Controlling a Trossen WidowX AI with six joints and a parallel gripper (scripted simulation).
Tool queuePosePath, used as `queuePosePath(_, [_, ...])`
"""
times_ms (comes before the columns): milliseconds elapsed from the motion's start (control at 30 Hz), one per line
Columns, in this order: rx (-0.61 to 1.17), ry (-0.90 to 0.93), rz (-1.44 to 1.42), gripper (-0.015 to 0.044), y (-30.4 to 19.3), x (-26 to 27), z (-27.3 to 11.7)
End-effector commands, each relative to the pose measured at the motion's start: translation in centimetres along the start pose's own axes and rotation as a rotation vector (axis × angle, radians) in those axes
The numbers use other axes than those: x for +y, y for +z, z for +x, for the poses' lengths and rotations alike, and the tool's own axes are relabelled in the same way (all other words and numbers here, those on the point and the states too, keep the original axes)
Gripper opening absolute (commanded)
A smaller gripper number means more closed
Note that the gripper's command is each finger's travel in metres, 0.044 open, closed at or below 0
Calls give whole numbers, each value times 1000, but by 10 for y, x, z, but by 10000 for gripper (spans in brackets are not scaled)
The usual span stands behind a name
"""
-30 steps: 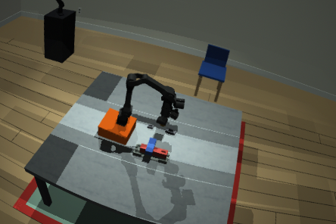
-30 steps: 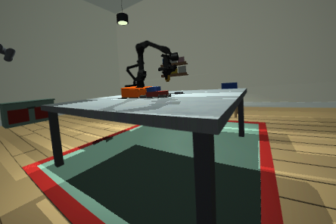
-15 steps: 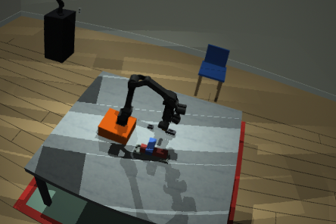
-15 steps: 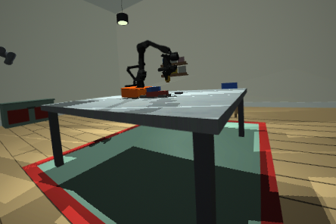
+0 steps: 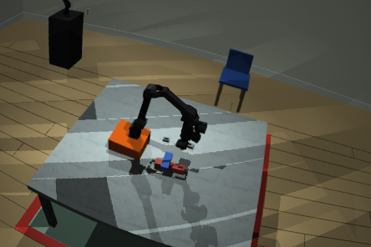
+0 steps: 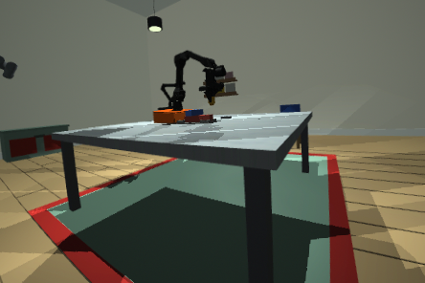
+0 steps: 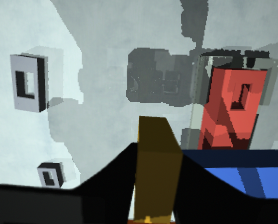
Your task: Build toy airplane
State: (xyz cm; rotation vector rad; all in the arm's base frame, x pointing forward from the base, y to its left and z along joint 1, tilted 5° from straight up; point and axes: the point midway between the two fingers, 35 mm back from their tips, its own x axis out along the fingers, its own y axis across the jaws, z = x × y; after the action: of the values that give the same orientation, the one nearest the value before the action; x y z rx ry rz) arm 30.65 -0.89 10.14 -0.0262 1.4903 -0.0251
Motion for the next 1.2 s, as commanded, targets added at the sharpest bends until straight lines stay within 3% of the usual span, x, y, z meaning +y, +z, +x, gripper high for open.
queuePosePath(0, [-8,4,-3,0,6,-10,1])
queuePosePath(1067, [-22,-16,-55,0,24,-100,16])
queuePosePath(1167, [-22,-16,-55,67,24,-100,16])
